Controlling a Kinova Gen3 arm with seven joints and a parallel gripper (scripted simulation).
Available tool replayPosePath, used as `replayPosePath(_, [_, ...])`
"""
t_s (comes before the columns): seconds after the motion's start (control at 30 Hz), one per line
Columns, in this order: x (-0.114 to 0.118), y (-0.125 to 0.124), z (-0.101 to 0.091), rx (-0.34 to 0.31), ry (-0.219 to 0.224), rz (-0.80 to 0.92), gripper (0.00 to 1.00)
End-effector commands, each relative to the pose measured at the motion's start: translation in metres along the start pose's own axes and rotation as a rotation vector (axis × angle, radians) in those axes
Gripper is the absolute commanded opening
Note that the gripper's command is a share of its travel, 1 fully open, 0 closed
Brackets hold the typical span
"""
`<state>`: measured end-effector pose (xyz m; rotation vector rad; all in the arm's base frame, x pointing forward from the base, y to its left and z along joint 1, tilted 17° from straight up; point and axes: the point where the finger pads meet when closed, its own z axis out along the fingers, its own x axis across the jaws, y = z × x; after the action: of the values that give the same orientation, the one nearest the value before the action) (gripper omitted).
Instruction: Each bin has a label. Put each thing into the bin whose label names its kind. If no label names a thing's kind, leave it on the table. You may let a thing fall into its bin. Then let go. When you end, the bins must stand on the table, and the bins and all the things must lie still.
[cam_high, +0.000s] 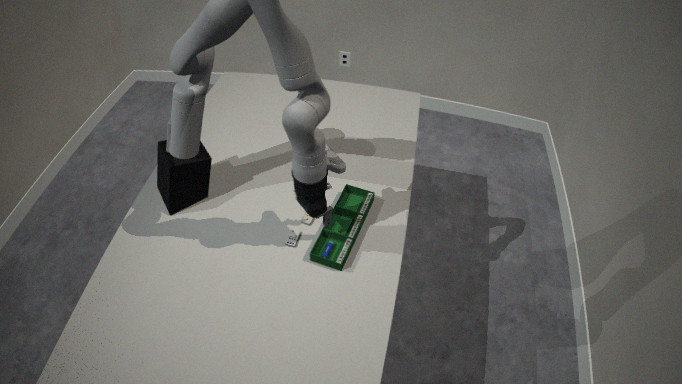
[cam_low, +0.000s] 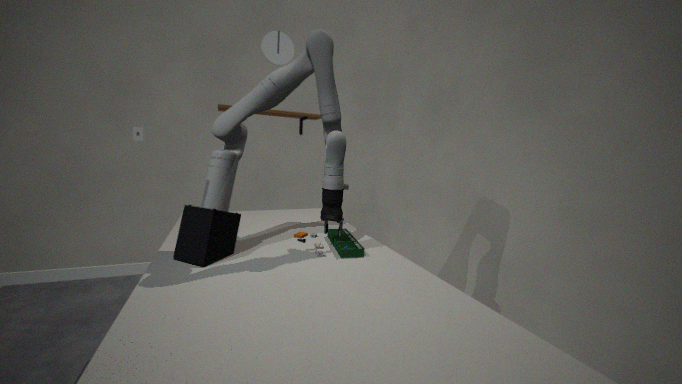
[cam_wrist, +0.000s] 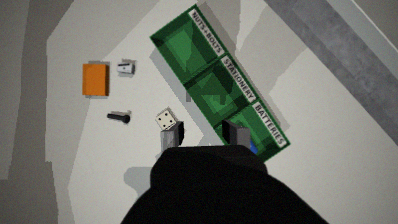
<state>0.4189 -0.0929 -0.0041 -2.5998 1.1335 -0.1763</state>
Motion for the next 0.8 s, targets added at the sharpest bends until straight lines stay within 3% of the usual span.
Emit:
replayPosePath(0.0, [-0.031, -0.018, -0.005, -0.019, 0.010, 0.071, 1.00])
replayPosePath(0.17, [-0.069, -0.035, -0.007, -0.019, 0.010, 0.071, 1.00])
replayPosePath(0.23, [-0.069, -0.035, -0.007, -0.019, 0.010, 0.071, 1.00])
replayPosePath(0.7, [-0.176, -0.080, -0.013, -0.019, 0.010, 0.071, 1.00])
replayPosePath(0.77, [-0.180, -0.082, -0.013, -0.019, 0.010, 0.071, 1.00])
